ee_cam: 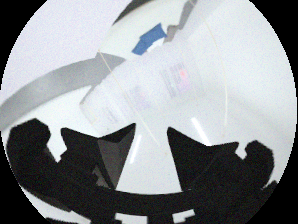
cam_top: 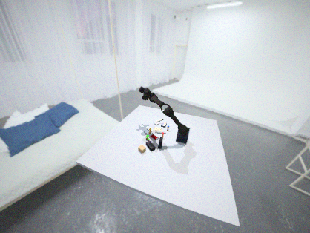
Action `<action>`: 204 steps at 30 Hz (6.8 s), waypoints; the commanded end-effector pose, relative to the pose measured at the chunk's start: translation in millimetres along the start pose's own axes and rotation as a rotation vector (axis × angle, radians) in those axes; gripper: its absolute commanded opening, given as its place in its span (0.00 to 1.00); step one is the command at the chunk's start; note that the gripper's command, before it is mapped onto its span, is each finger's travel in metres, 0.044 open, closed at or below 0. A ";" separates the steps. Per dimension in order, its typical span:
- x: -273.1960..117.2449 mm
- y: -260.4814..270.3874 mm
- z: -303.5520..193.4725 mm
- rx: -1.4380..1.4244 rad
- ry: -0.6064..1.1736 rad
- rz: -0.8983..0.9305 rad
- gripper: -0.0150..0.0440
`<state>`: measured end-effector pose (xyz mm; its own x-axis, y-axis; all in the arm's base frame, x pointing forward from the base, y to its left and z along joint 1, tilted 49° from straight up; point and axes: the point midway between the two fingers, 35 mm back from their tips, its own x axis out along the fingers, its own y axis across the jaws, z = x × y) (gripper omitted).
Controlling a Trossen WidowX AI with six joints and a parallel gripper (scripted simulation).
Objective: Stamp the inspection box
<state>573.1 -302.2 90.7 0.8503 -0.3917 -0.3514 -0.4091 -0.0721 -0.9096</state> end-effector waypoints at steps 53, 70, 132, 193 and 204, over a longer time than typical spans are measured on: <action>-348.5 61.3 332.5 1.388 0.004 1.918 0.63; -353.0 77.2 354.9 1.388 0.002 1.918 0.63; -353.5 78.9 357.7 1.384 0.001 1.914 0.25; -348.4 61.8 333.8 1.384 0.004 1.911 0.25; -347.8 58.7 329.4 1.384 0.004 1.911 0.25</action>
<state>362.1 133.6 85.6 -0.0701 0.7526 -0.6547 -0.0522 0.6526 0.7559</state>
